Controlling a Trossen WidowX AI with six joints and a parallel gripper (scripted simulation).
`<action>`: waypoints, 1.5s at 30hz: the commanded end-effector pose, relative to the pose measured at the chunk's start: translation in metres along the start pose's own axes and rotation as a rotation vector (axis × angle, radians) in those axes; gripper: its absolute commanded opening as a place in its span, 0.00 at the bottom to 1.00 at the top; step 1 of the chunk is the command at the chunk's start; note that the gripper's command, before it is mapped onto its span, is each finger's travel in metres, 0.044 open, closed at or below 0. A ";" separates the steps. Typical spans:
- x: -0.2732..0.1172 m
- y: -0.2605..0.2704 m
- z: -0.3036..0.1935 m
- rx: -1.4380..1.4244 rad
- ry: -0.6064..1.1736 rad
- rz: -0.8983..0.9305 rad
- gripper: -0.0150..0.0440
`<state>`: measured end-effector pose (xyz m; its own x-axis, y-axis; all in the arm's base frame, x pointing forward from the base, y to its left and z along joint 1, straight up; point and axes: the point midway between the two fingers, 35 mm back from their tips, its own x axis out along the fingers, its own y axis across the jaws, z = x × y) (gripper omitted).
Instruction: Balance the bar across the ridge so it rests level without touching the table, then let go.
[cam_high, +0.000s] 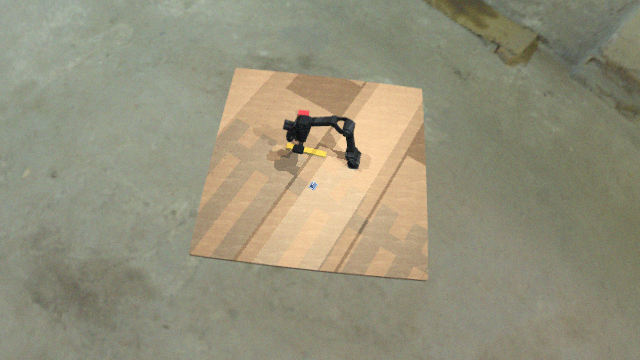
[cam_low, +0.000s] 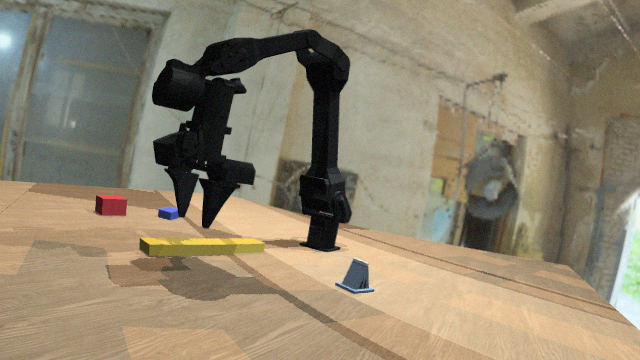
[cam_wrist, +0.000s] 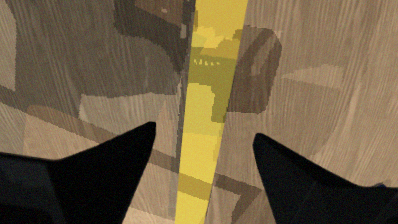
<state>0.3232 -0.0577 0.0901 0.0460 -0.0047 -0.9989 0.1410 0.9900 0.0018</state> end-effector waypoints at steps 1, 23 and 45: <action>0.015 -0.001 -0.003 -0.003 0.015 -0.003 0.79; 0.041 -0.001 -0.004 -0.003 0.016 -0.003 0.79; 0.040 0.000 -0.003 -0.001 0.014 0.000 0.57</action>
<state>0.3218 -0.0577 0.0502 0.0318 -0.0031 -0.9995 0.1403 0.9901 0.0014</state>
